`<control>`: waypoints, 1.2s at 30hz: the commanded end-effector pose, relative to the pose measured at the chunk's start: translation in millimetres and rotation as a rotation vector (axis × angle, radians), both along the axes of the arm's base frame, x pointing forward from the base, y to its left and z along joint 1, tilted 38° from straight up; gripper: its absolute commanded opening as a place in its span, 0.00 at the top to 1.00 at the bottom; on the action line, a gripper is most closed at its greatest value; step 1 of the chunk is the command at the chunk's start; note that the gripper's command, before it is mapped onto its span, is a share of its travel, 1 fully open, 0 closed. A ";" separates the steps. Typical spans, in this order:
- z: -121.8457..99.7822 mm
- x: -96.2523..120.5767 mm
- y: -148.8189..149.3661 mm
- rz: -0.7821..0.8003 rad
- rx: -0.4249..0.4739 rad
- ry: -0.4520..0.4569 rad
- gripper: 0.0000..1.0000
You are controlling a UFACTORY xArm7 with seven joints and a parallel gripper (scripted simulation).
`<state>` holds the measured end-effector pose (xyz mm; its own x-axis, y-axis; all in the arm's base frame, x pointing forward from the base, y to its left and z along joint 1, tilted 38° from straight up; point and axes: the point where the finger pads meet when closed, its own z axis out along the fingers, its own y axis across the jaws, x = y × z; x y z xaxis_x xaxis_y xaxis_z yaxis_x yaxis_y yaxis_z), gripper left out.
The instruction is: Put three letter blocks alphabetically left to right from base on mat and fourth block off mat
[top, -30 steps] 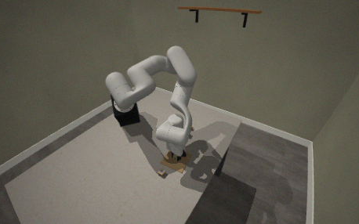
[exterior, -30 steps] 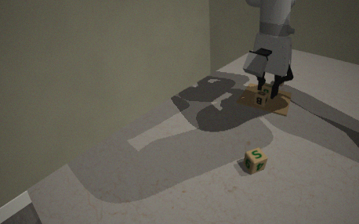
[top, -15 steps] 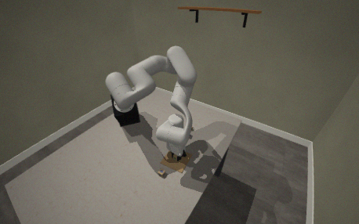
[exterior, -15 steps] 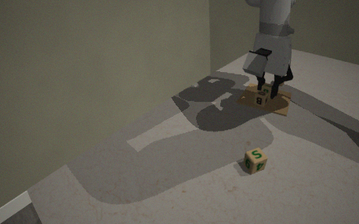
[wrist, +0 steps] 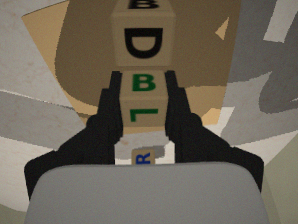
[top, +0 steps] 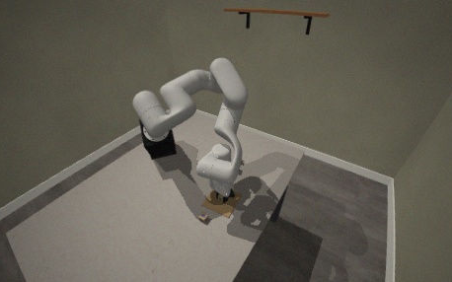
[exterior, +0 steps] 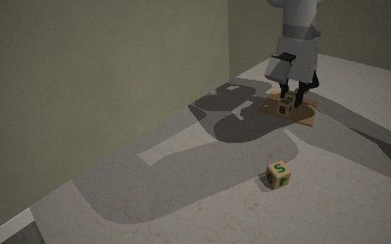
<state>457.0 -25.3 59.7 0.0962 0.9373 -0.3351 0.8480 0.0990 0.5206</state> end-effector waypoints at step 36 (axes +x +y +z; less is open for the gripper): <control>-2.4 2.7 -1.0 0.001 0.001 -0.002 0.73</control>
<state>459.2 -26.8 56.2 0.0962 0.9373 -0.3351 0.8480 0.0990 0.5206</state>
